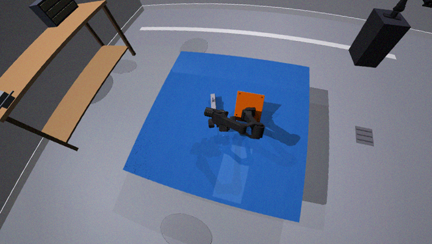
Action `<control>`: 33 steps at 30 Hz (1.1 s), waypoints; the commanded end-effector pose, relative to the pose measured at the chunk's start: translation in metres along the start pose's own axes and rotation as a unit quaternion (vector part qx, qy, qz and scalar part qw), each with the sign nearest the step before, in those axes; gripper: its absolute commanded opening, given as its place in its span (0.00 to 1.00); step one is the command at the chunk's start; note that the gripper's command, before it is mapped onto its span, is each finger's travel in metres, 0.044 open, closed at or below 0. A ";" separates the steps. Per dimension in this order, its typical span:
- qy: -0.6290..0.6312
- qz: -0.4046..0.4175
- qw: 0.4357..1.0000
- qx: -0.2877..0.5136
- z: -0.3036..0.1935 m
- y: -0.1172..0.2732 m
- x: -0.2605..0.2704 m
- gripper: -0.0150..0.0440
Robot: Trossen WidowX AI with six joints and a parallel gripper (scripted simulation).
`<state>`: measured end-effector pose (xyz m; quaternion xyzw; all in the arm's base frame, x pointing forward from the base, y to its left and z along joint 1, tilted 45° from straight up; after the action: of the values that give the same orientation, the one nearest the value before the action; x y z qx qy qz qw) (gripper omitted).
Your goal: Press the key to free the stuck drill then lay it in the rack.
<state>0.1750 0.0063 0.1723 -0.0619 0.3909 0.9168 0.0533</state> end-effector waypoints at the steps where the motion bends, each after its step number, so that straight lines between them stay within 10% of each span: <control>1: -0.001 0.002 1.000 -0.002 0.000 -0.002 0.007 0.25; 33: -0.001 0.002 1.000 -0.003 0.001 -0.034 0.013 0.25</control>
<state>0.1671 0.0293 0.1503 -0.0650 0.3872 0.9182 0.0520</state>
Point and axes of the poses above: the point midway between the two fingers, 35 mm back from their tips, its own y axis back along the fingers, its own x axis across the jaws, z = x × y, the point moved 9 cm from there along y, back along the fingers, and after that the axes turned 8 degrees about -y, right-handed, at the moved point
